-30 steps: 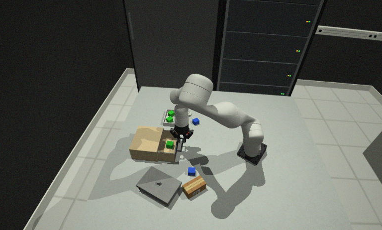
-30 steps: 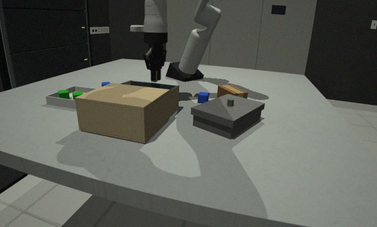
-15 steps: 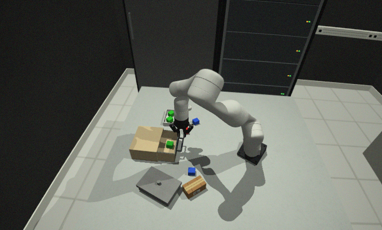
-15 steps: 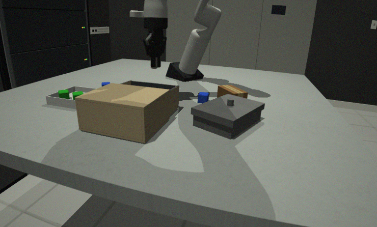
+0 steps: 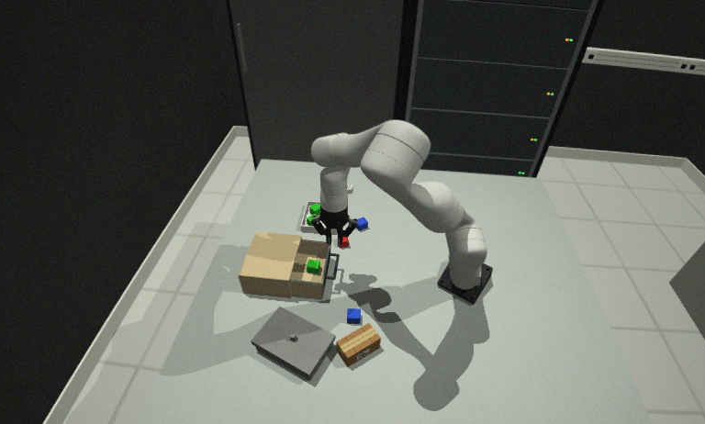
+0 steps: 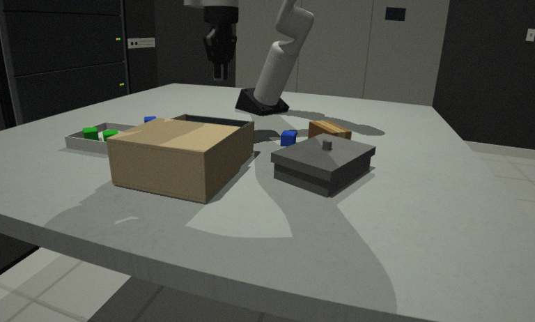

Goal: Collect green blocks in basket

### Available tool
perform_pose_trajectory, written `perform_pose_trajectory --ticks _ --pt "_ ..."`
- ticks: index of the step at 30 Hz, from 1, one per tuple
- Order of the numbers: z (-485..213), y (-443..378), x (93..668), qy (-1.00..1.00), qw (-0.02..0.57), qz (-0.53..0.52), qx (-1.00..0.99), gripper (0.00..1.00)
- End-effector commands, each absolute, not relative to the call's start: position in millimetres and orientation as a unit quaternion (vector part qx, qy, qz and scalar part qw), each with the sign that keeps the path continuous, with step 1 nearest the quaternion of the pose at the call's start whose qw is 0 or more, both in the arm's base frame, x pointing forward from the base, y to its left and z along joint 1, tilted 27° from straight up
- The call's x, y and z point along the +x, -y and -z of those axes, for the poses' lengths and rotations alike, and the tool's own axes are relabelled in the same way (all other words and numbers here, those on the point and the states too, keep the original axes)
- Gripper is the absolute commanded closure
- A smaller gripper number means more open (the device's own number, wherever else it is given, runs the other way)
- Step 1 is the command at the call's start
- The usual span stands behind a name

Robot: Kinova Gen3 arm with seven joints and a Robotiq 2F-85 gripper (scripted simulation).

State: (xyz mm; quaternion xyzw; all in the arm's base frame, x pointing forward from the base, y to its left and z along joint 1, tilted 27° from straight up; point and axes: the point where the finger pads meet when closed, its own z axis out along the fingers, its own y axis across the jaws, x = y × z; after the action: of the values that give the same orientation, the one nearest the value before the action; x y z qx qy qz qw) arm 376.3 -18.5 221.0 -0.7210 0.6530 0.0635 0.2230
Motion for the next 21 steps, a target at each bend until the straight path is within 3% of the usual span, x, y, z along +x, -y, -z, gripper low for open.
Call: perform_pose_trajectory --ticks 1,21 --pt "-227.3 18.8 374.2 -0.652 0.224 -0.065 -0.721 0.70" --pt "-230.3 20.1 373.0 -0.651 0.224 -0.065 -0.722 0.70"
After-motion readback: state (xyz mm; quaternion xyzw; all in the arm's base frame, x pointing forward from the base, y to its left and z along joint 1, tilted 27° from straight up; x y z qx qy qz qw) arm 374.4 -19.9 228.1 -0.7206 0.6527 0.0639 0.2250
